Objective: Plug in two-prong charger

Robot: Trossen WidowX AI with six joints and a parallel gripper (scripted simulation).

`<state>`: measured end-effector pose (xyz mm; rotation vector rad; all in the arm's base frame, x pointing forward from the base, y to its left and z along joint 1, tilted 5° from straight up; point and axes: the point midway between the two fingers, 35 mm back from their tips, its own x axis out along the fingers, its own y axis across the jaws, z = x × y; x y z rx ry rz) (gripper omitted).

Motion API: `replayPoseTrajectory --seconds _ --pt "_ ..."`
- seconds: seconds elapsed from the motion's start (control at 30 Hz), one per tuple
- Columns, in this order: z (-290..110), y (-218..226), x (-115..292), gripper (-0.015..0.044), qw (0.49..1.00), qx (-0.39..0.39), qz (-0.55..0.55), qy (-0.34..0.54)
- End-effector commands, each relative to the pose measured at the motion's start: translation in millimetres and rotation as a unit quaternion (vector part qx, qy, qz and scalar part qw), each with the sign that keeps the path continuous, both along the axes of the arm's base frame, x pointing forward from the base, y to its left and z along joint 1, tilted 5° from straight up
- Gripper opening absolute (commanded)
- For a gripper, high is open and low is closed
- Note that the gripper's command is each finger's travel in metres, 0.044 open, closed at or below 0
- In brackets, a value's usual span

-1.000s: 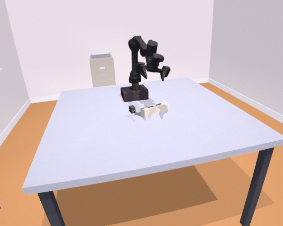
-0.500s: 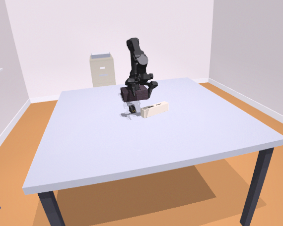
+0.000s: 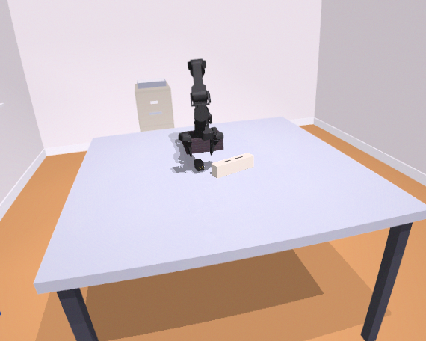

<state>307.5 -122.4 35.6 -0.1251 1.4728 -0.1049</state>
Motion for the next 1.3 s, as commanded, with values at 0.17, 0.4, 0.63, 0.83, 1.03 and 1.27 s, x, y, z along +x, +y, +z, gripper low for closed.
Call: replayPoseTrajectory --seconds 0.17,0.4,0.63,0.83,1.03,1.27 --pt "-18.0 5.9 -67.6 0.044 0.992 0.059 -0.012 0.11" --pt "-20.3 5.6 -67.4 0.044 0.992 0.059 -0.012 0.11" --pt "-32.6 4.3 -66.9 0.044 0.992 0.059 -0.012 0.11" --pt "-37.0 4.0 -66.8 0.044 0.992 0.059 -0.012 0.11" --pt "-46.7 3.5 -66.9 0.044 0.992 0.059 -0.012 0.11" --pt "-58.2 3.2 -67.4 0.044 0.992 0.059 -0.012 0.11"
